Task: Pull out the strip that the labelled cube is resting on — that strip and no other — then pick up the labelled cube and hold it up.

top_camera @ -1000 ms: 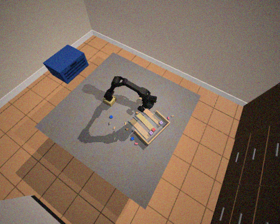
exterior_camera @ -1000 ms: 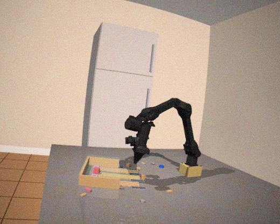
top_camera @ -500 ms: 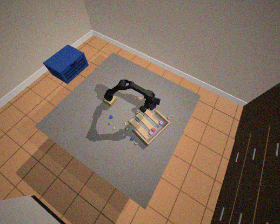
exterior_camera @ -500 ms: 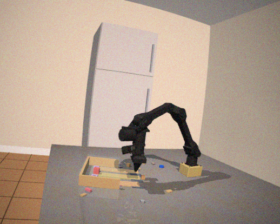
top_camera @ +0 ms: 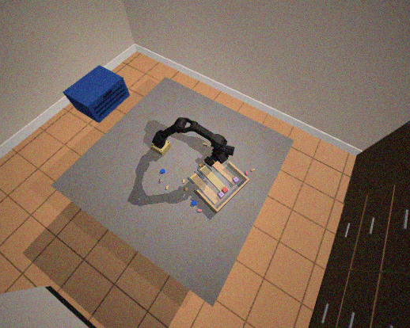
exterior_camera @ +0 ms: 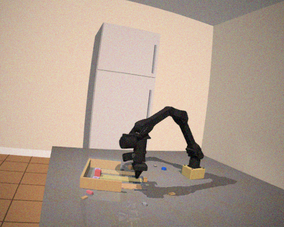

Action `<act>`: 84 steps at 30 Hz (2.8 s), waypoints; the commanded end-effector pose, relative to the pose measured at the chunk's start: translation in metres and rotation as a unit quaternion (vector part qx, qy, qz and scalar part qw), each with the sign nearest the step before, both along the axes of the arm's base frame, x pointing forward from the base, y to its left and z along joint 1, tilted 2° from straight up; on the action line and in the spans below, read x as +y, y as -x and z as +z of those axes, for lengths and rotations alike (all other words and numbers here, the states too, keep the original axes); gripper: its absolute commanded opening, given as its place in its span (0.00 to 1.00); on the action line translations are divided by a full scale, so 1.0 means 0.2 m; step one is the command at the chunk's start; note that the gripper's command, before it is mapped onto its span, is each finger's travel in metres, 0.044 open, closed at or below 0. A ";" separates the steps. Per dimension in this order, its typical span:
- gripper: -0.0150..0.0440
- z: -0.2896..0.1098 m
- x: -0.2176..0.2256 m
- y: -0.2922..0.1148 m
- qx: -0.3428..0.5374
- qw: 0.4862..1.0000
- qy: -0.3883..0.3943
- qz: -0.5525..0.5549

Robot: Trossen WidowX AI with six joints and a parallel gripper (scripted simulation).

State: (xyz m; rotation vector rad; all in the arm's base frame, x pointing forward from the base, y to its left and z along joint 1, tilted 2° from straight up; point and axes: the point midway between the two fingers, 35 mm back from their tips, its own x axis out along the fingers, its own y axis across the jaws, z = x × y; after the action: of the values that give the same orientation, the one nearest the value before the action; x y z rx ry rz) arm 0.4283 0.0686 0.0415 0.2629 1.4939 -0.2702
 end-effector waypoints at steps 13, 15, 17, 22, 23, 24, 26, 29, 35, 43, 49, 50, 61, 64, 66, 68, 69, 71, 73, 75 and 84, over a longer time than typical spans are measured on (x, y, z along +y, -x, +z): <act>0.25 -0.14 -0.01 -0.01 0.001 1.000 0.003 -0.003; 0.25 -0.15 -0.01 -0.01 0.001 1.000 0.003 -0.003; 0.25 -0.17 -0.01 -0.01 0.001 1.000 0.003 -0.003; 0.25 -0.21 -0.01 -0.01 0.001 1.000 0.003 -0.003; 0.25 -0.21 -0.01 -0.01 0.001 1.000 0.003 -0.003; 0.25 -0.21 -0.01 -0.01 0.001 1.000 0.003 -0.003; 0.25 -0.21 -0.01 -0.01 0.001 1.000 0.003 -0.003; 0.25 -0.21 -0.01 -0.01 0.001 1.000 0.003 -0.003; 0.25 -0.21 -0.01 -0.01 0.001 1.000 0.003 -0.003; 0.25 -0.22 -0.01 -0.01 0.001 1.000 0.003 -0.003; 0.25 -0.22 -0.01 -0.01 0.001 1.000 0.003 -0.003; 0.25 -0.22 -0.01 -0.01 0.001 1.000 0.003 -0.003; 0.25 -0.22 -0.01 -0.01 0.001 1.000 0.003 -0.003; 0.25 -0.23 -0.01 -0.01 0.001 1.000 0.003 -0.003; 0.25 -0.23 -0.01 -0.01 0.001 1.000 0.003 -0.003; 0.25 -0.23 -0.01 -0.01 0.001 1.000 0.003 -0.003; 0.25 -0.23 -0.01 -0.01 0.001 1.000 0.003 -0.003; 0.25 -0.23 -0.01 -0.01 0.001 1.000 0.003 -0.003; 0.25 -0.23 -0.01 -0.01 0.001 1.000 0.003 -0.003; 0.25 -0.23 -0.01 -0.01 0.001 1.000 0.003 -0.003; 0.25 -0.24 -0.01 -0.02 0.001 1.000 0.003 -0.003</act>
State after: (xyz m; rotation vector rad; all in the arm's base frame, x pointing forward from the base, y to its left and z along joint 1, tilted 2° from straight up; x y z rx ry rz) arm 0.4309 0.0682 -0.0030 0.2638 1.4955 -0.2724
